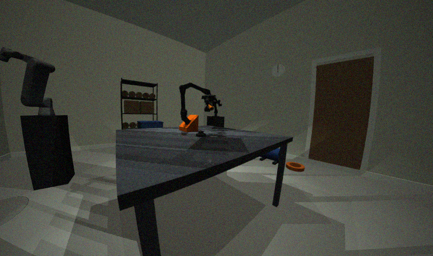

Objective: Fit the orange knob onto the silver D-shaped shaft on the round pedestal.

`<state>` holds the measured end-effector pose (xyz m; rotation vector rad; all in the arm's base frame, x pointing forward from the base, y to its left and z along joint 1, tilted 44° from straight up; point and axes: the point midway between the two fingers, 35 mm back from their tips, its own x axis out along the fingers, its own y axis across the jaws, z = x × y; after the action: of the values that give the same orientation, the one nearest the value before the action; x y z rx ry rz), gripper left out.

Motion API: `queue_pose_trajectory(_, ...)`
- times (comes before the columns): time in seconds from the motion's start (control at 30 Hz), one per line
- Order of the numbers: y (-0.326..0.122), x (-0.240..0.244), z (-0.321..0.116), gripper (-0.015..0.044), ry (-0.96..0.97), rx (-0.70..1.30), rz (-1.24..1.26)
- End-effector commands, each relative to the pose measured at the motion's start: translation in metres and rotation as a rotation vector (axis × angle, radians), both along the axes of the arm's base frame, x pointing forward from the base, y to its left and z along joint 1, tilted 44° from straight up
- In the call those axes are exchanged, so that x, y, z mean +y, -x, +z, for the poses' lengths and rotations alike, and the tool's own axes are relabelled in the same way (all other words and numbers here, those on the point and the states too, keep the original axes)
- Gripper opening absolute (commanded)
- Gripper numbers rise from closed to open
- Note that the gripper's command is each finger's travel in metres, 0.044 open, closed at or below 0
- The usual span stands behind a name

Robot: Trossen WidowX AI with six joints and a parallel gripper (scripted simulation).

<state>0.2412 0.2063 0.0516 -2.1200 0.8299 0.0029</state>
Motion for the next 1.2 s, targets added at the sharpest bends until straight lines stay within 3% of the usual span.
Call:
queue_pose_trajectory(0.0,-0.0004,0.0012,0.0024,0.0,0.008,-0.02,0.016)
queue_pose_trajectory(0.47,0.0017,-0.0008,-0.0008,0.0,0.042,-0.107,0.095)
queue_pose_trajectory(1.17,0.0017,-0.0021,-0.0012,0.0,0.038,-0.084,0.074)
